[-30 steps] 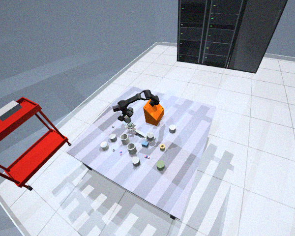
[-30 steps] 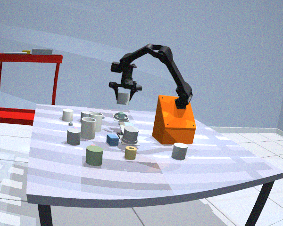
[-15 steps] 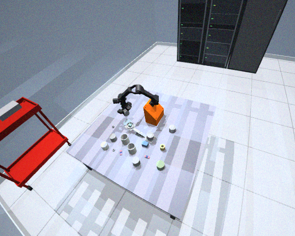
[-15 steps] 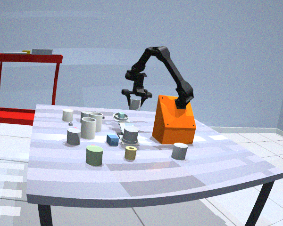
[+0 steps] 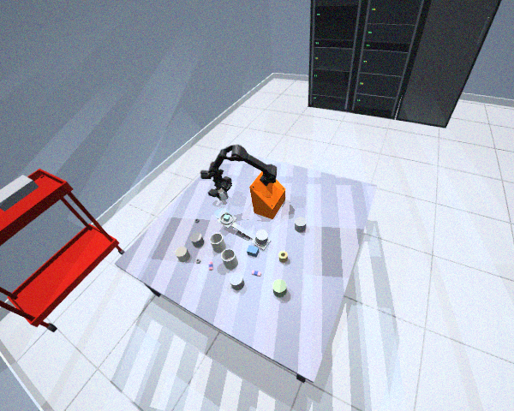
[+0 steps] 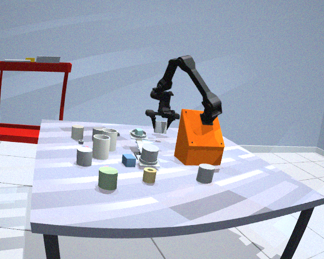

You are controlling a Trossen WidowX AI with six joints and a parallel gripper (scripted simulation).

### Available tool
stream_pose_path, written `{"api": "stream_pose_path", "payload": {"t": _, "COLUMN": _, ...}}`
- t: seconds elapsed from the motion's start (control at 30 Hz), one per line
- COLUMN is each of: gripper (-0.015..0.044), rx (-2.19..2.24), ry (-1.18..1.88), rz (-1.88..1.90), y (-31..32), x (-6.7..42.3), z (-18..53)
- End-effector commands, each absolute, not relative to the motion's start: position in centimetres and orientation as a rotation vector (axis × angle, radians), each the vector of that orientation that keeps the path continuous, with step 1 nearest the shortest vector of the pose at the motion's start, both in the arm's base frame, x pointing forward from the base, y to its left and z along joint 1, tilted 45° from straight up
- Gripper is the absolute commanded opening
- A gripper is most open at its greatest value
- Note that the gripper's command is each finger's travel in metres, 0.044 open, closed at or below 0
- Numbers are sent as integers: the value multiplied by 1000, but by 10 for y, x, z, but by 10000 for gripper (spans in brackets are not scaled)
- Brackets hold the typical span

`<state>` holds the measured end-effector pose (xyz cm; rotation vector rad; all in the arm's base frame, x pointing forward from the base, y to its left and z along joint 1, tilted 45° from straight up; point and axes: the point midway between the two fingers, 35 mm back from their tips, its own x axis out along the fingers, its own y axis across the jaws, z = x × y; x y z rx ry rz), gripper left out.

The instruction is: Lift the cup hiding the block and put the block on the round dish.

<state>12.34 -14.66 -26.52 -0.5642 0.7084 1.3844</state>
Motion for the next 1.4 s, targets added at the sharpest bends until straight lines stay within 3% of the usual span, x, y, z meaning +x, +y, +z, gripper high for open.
{"api": "stream_pose_path", "payload": {"t": 0.0, "gripper": 0, "rx": -559, "ry": 703, "rz": 1391, "y": -131, "x": 123, "z": -279}}
{"api": "stream_pose_path", "payload": {"t": 0.7, "gripper": 0, "rx": -559, "ry": 701, "rz": 1391, "y": -109, "x": 124, "z": -302}}
{"api": "stream_pose_path", "payload": {"t": 1.23, "gripper": 420, "rx": -560, "ry": 701, "rz": 1398, "y": -115, "x": 122, "z": -295}}
{"api": "stream_pose_path", "payload": {"t": 1.37, "gripper": 440, "rx": -559, "ry": 704, "rz": 1391, "y": -149, "x": 121, "z": -261}}
